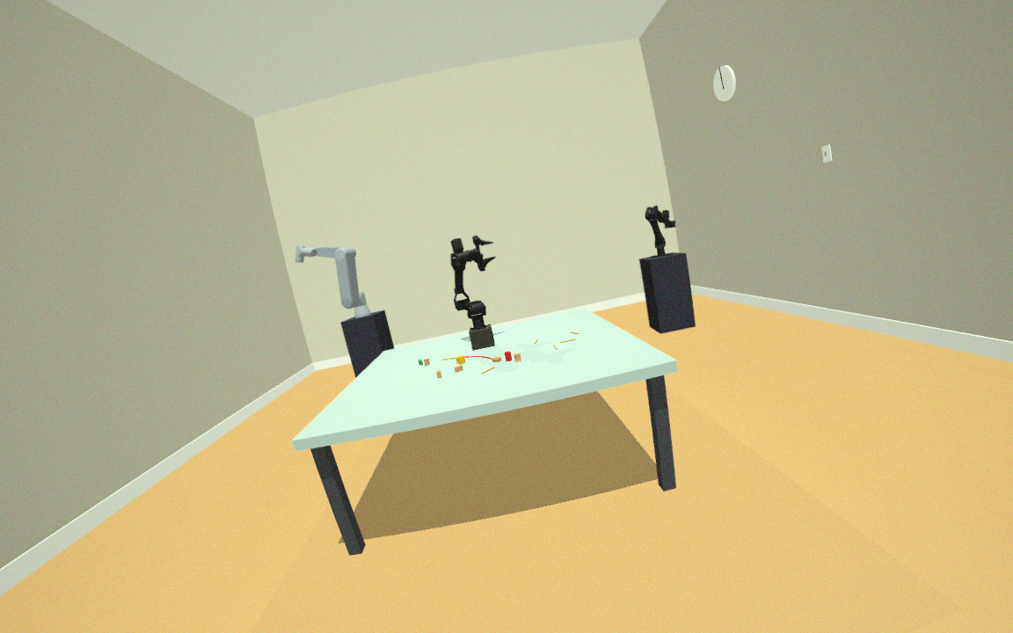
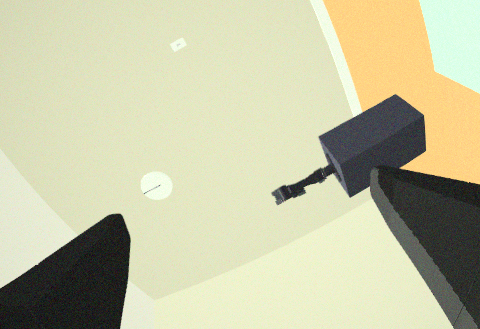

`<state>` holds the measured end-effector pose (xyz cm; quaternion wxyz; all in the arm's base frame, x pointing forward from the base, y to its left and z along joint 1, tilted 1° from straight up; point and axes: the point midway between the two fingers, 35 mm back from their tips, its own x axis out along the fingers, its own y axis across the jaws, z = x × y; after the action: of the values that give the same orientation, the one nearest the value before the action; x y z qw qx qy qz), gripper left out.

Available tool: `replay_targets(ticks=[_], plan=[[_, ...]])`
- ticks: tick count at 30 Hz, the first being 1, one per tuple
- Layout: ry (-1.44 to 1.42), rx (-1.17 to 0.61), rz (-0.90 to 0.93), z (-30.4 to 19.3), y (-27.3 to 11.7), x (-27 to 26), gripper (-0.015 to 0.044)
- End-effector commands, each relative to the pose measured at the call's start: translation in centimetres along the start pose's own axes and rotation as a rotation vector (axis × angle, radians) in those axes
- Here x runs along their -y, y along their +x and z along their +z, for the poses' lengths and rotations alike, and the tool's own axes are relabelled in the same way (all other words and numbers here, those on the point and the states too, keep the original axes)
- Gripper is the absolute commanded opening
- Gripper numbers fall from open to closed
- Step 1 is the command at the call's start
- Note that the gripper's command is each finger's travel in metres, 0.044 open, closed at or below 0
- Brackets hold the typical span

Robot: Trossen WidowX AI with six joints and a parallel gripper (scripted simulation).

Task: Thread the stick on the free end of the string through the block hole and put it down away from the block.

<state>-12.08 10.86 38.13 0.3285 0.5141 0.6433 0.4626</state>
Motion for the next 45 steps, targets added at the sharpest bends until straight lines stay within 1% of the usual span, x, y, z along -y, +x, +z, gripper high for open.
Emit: replay_targets(ticks=[1,2,4,8,12,15,18,26,31,36,40,45], plan=[[0.0,0.0,0.0,0.0,0.0,0.0,0.0426],[0.0,0.0,0.0,0.0,0.0,0.0,0.044],[-0.025,0.028,0.012,1.0,0.2,-0.6,0.044],[-0.172,0.207,0.048,7.0,0.8,-3.5,0.044],[-0.322,0.405,0.021,13.6,0.3,-5.5,0.044],[-0.444,0.542,-0.048,18.4,-0.7,-6.5,0.044],[-0.531,0.635,-0.124,22.0,-1.8,-6.8,0.044],[-0.73,0.816,-0.415,30.7,-5.8,-5.9,0.044],[-0.828,0.86,-0.649,35.5,-9.0,-4.2,0.044],[-0.904,0.835,-0.902,39.5,-12.5,-1.6,0.044],[-0.949,0.76,-1.105,42.1,-15.5,1.0,0.044],[-0.974,0.605,-1.331,44.4,-19.2,4.9,0.044]])
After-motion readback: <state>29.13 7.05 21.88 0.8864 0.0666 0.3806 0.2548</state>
